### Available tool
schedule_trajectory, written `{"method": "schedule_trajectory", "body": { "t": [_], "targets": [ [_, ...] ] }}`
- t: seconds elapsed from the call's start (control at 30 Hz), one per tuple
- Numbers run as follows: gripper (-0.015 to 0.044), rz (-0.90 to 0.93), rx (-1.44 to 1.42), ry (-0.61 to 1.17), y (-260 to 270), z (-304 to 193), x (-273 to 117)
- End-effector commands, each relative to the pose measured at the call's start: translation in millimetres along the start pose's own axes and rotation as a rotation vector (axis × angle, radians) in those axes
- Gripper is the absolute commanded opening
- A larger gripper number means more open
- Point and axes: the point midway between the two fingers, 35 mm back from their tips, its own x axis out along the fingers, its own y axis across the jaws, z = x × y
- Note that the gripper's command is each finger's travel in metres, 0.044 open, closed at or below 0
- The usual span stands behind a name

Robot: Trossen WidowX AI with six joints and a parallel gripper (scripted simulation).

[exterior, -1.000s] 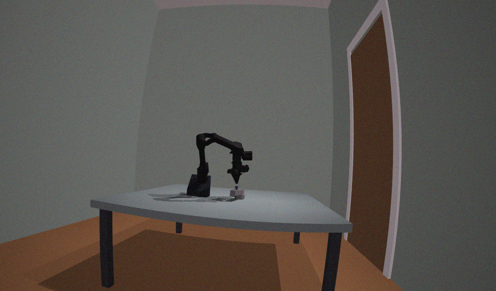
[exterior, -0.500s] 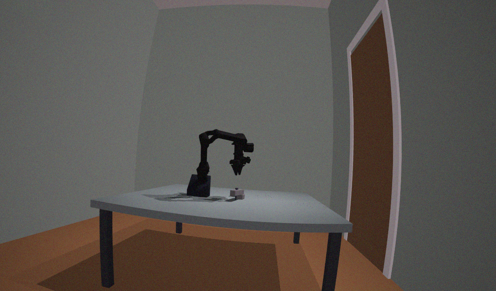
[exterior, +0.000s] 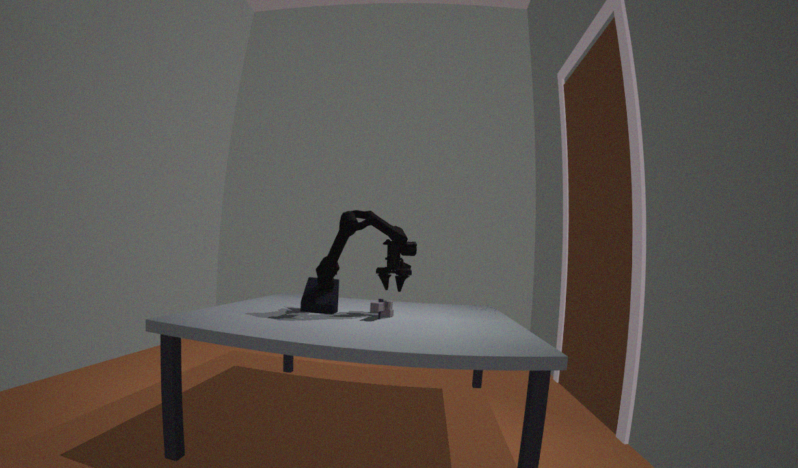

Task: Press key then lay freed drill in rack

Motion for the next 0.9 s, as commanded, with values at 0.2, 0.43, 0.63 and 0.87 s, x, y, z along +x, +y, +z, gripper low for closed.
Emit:
{"method": "schedule_trajectory", "body": {
  "t": [0.2, 0.43, 0.63, 0.87],
  "targets": [
    [0.0440, 0.023, -0.605, 0.017, 47, 33, 50],
    [0.0440, 0.023, -0.605, 0.017, 47, 33, 50],
    [0.0440, 0.023, -0.605, 0.017, 47, 33, 50],
    [0.0440, 0.023, -0.605, 0.016, 46, 32, 57]
  ]
}}
